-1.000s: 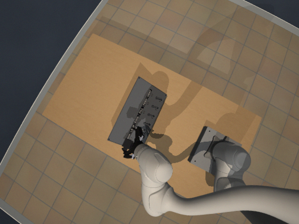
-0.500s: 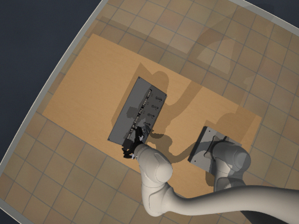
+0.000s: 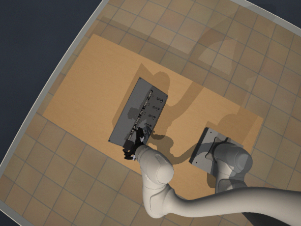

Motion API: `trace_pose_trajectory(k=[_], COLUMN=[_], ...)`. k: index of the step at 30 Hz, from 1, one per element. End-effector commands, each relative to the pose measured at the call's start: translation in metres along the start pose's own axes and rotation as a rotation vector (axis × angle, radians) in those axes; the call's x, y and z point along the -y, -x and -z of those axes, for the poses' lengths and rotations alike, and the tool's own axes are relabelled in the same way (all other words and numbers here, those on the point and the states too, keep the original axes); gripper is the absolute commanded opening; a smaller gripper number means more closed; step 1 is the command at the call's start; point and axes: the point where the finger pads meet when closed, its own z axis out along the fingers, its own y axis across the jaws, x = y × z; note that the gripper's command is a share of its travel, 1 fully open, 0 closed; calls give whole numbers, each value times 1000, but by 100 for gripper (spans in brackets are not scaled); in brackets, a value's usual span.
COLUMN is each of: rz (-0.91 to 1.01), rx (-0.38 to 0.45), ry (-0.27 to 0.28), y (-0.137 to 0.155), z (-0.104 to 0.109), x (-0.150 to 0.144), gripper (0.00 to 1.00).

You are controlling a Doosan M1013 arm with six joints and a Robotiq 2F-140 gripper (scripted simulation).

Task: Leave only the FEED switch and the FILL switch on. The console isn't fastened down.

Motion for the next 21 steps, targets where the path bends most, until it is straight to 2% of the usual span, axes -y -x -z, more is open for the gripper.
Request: trace_pose_trajectory(k=[1,7,21], rz=[0,0,0], rx=[-1,-1,-1], ry=[-1,-1,-1], y=[-1,-1,-1], z=[1,1,1], x=[-1,-9,-50], gripper=[100,100,100])
